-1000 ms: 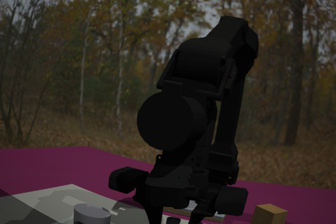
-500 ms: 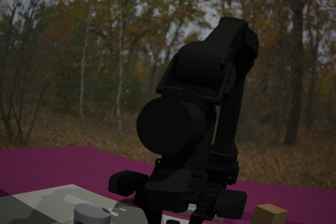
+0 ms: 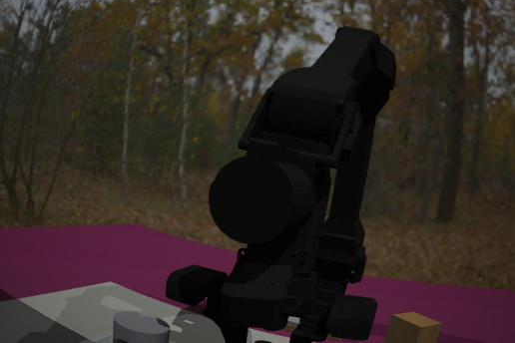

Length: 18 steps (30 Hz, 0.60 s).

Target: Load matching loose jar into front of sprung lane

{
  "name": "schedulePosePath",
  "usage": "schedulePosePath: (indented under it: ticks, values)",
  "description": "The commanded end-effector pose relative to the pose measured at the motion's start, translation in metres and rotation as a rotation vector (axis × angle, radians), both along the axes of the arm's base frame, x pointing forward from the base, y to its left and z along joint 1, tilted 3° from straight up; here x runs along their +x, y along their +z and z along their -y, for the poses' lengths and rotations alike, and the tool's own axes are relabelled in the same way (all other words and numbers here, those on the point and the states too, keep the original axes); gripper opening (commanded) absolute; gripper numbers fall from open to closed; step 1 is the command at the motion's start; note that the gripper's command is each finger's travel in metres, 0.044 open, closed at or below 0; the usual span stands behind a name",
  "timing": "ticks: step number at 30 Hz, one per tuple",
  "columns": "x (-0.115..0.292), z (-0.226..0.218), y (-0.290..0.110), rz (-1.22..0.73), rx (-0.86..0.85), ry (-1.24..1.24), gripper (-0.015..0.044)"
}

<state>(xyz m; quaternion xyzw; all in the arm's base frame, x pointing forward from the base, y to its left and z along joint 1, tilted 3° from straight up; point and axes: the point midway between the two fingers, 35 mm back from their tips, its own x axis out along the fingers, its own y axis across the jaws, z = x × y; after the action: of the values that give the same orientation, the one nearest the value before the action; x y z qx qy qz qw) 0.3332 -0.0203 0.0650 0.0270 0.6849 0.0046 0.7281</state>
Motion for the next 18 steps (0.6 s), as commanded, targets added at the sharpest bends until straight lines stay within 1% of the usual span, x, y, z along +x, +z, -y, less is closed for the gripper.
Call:
schedulePosePath:
  ticks: [1,18]
  values:
    - [0.0018,0.0005,-0.0005,0.01,-0.003,-0.004,0.0]
    - [-0.0011,0.0004,-0.0008,0.01,-0.003,-0.004,0.0]
